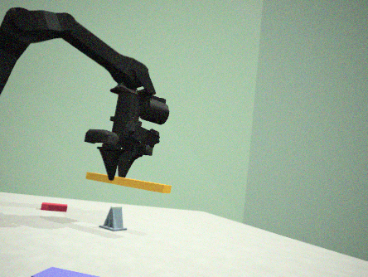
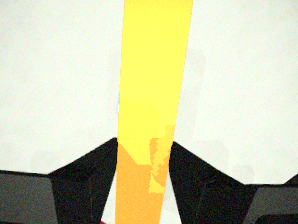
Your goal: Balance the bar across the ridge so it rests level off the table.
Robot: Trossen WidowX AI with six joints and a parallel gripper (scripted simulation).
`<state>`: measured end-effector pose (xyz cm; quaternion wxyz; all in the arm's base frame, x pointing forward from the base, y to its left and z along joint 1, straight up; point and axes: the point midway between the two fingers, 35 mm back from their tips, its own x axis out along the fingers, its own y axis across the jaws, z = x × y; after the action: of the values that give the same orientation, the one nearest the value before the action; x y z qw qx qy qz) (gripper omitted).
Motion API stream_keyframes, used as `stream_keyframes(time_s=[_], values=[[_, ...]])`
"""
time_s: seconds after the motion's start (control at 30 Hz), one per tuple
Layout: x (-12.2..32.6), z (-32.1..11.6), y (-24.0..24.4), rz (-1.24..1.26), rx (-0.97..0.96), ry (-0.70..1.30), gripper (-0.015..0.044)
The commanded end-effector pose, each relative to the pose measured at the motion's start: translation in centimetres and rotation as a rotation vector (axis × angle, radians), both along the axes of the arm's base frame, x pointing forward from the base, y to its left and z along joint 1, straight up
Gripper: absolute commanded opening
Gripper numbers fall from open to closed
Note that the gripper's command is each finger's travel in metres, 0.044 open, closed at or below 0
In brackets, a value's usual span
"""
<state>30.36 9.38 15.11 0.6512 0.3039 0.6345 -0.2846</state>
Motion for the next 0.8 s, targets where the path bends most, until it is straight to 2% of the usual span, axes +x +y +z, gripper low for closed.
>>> stream_keyframes(time_s=[0.0, 0.13, 0.77], values=[[-0.4, 0.0, 1.2, -0.06, -0.002, 0.004, 0.0], [-0.7, 0.0, 2.4, -0.11, 0.0, 0.005, 0.0], [-0.5, -2.5, 2.7, -0.111, 0.001, 0.005, 0.0]])
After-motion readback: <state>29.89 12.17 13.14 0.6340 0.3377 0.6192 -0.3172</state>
